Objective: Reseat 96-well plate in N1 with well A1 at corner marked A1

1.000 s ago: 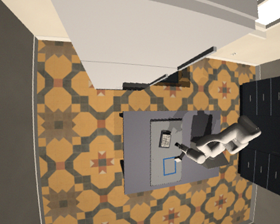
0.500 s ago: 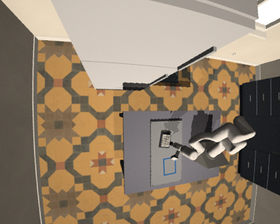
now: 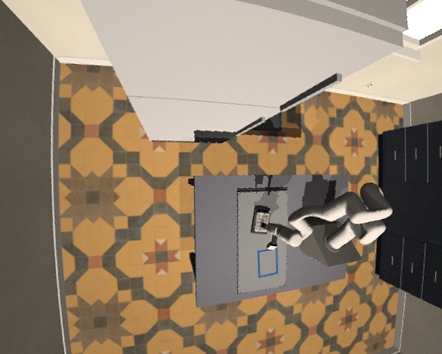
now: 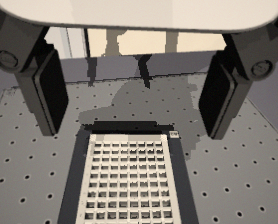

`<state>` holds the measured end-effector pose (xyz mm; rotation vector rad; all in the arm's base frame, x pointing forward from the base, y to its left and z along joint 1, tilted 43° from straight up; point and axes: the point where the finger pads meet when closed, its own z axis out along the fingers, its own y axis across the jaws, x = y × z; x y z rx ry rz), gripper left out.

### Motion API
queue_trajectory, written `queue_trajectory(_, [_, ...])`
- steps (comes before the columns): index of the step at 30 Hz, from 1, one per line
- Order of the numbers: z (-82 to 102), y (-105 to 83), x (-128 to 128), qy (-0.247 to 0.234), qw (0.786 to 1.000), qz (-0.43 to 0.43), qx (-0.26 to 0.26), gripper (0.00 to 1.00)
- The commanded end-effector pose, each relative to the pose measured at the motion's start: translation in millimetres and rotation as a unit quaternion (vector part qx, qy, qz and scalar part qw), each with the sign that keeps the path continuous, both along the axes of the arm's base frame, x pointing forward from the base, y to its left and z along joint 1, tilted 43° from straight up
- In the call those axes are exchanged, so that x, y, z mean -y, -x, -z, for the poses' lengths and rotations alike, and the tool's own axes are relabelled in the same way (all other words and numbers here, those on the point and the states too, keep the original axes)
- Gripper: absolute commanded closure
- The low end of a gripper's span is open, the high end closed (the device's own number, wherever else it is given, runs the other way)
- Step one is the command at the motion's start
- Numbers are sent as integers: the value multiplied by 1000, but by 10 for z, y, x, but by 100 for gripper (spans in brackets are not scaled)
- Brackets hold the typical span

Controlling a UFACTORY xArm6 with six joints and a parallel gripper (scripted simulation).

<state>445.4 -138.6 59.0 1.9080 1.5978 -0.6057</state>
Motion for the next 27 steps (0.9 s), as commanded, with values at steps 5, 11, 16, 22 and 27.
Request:
queue_trajectory(5, [52,-36,57,-2,1000,-9,-8,0])
queue_trajectory(11, [52,-36,57,-2,1000,-9,-8,0])
queue_trajectory(16, [77,-37,80,-2,1000,-9,-8,0])
queue_trajectory(22, [126,-38,125,-2,1000,-9,-8,0])
queue_trajectory(27, [187,-39,182,-2,1000,-9,-8,0])
